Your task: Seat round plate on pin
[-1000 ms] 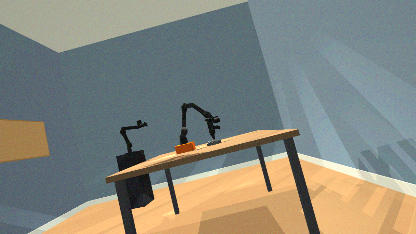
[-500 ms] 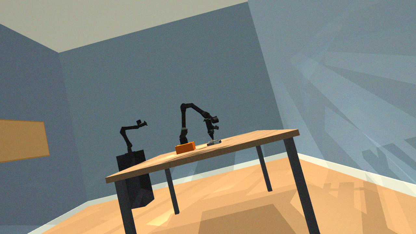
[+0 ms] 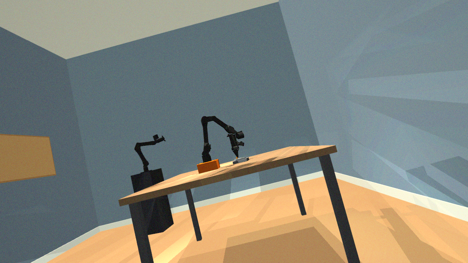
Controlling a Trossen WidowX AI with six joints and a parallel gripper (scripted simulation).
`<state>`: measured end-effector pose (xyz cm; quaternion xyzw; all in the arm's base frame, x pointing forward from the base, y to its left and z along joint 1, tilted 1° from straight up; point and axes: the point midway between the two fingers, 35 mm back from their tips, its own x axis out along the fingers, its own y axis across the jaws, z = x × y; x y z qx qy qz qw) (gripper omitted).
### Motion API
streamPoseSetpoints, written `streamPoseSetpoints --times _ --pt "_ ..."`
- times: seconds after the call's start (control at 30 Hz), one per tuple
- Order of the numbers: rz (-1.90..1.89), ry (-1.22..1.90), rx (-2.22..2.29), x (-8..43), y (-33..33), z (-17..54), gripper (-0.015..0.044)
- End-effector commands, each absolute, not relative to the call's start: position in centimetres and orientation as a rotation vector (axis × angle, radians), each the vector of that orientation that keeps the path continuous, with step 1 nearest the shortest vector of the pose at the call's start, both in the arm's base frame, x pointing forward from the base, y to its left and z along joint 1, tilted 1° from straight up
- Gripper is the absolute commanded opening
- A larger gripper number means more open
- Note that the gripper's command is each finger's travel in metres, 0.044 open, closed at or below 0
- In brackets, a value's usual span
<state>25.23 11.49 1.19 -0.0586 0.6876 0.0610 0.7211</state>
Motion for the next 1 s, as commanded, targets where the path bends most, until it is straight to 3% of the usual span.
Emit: streamPoseSetpoints --times 0.0,0.97 --pt "0.128 1.530 -0.136 24.6 10.9 1.0 0.0000" --pt "0.127 1.531 -0.137 23.2 8.6 1.2 0.0000"
